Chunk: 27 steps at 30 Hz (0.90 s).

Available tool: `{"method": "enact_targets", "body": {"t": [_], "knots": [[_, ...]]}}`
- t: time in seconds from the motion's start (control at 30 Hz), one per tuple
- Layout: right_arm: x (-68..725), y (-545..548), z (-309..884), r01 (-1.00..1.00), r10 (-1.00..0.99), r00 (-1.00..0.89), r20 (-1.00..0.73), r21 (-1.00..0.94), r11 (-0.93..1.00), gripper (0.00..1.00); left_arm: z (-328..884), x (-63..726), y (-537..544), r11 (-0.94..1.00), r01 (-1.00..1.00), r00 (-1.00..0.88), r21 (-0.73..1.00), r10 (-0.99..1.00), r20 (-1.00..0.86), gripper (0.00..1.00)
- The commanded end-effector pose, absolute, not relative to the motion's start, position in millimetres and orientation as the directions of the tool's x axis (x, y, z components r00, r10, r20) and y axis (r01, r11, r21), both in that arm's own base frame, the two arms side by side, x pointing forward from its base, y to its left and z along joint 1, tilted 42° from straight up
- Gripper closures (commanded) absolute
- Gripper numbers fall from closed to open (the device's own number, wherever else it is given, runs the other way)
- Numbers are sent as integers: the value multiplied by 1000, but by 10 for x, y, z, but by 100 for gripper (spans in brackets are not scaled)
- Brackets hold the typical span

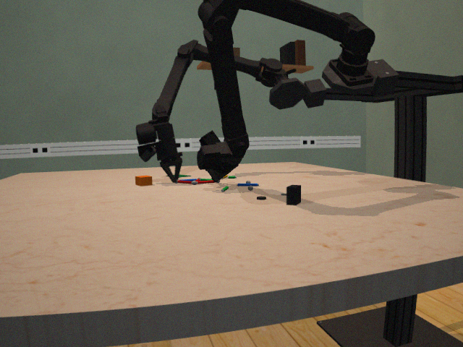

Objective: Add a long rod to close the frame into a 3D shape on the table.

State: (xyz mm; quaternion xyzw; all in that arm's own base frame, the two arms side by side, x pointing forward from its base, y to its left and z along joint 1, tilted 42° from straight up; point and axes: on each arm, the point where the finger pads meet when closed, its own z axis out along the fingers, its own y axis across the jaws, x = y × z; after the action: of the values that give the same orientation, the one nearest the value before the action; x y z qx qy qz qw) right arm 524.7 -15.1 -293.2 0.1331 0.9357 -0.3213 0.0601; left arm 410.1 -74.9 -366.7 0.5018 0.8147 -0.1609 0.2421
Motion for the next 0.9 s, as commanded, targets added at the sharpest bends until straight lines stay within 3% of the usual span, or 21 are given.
{"method": "enact_targets", "body": {"t": [0.0, 0.87], "knots": [[5258, -182, -2942, 282, 205, -959, -196, -587, 759, 100, -3653, 4107, -766, 441, 898, -374, -17, 740, -559, 100], [5107, 97, -2674, 292, 212, -956, -203, -583, 758, 100, -3653, 4107, -766, 441, 898, -374, -17, 740, -559, 100]]}}
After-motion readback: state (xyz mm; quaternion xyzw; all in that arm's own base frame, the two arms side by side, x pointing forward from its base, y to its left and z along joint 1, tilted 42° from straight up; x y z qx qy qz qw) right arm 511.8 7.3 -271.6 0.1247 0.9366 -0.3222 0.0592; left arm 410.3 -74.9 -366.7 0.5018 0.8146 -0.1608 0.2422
